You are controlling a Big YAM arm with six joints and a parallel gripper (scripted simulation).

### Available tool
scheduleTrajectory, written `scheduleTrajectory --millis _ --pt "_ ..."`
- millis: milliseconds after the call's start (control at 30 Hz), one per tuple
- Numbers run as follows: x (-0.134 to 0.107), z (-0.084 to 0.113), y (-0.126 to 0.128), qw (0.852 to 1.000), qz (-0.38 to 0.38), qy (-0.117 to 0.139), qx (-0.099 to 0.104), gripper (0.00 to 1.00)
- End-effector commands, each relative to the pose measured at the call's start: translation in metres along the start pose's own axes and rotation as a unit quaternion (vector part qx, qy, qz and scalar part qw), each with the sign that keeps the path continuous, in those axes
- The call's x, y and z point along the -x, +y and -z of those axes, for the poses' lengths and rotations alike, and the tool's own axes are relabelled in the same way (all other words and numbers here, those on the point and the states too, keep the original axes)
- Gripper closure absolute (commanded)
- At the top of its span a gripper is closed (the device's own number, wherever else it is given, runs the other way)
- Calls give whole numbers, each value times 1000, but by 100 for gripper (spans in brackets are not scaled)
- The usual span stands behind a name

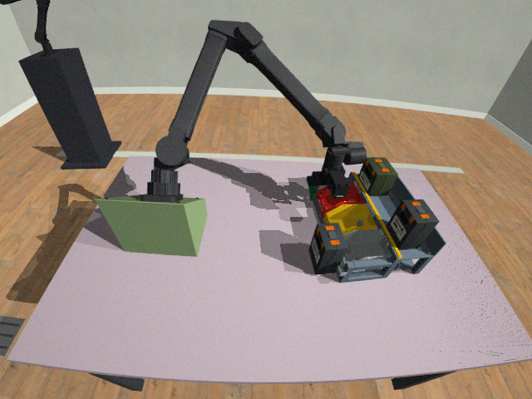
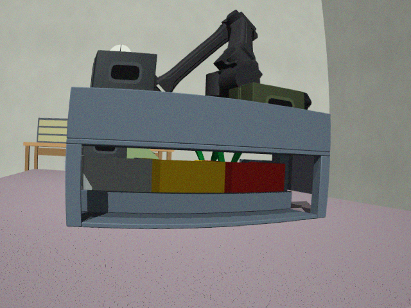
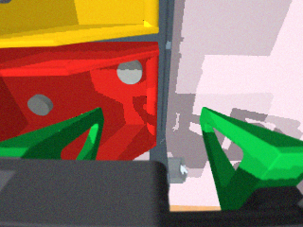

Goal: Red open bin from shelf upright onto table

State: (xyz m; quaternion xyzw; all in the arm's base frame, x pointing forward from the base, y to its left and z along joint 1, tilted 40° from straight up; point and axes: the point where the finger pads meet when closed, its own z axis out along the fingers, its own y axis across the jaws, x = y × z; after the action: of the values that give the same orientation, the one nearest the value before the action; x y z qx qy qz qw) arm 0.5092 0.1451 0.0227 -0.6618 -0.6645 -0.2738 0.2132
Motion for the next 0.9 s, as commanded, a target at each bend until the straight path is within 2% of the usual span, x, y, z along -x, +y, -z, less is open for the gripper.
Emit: scheduleTrajectory --millis 0,433,600,700,867 --pt "7 4 13 1000 -2 -2 6 10" --pt "2 -3 13 1000 3 -1 8 10" --pt "-3 -11 8 1000 4 0 1 10" --pt "4 -7 8 1000 -5 -2 3 10" --pt "-1 -17 4 1000 1 -1 -2 10"
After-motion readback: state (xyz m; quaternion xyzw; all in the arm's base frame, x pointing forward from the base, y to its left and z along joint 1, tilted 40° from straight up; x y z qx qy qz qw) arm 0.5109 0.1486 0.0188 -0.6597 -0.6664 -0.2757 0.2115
